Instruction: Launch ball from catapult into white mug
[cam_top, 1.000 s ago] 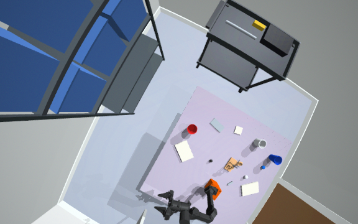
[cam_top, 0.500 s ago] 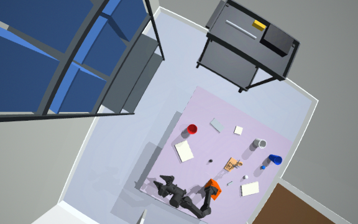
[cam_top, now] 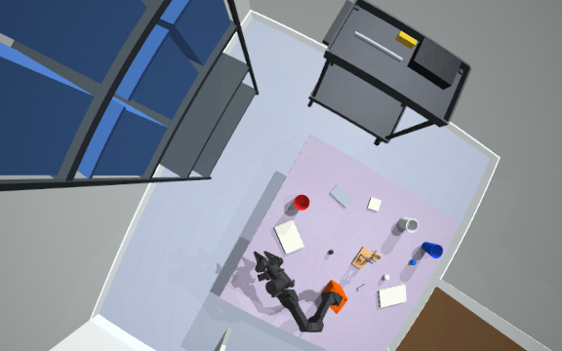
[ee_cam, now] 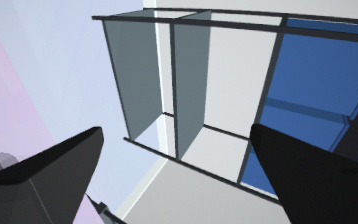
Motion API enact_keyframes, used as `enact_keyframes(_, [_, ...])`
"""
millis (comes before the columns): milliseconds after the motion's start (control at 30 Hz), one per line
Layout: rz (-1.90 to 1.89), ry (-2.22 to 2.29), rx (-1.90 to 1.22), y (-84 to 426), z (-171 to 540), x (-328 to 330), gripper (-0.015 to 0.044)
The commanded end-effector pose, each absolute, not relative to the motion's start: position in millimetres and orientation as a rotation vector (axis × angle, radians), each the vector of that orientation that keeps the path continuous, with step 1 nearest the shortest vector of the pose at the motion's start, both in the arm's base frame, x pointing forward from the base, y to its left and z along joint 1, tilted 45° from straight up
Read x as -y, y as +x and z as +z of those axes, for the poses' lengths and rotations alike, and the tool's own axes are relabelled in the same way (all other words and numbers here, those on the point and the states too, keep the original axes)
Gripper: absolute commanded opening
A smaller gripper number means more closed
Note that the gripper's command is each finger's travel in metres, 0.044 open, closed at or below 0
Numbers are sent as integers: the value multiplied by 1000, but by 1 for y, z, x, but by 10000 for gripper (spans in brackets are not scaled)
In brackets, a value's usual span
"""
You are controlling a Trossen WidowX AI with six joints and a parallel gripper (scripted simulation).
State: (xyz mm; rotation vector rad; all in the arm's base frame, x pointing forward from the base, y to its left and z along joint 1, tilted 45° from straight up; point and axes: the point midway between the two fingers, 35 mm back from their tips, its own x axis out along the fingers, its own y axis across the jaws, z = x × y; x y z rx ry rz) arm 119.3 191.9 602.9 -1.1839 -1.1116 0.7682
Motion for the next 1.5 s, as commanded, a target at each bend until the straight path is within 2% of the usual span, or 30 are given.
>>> enact_keyframes(0, [782, -1196, 1024, 143, 590, -196, 440])
enact_keyframes(767, [840, -1162, 499, 282, 497, -183, 440])
enact_keyframes(1467, [865, -909, -82, 386, 368, -116, 440])
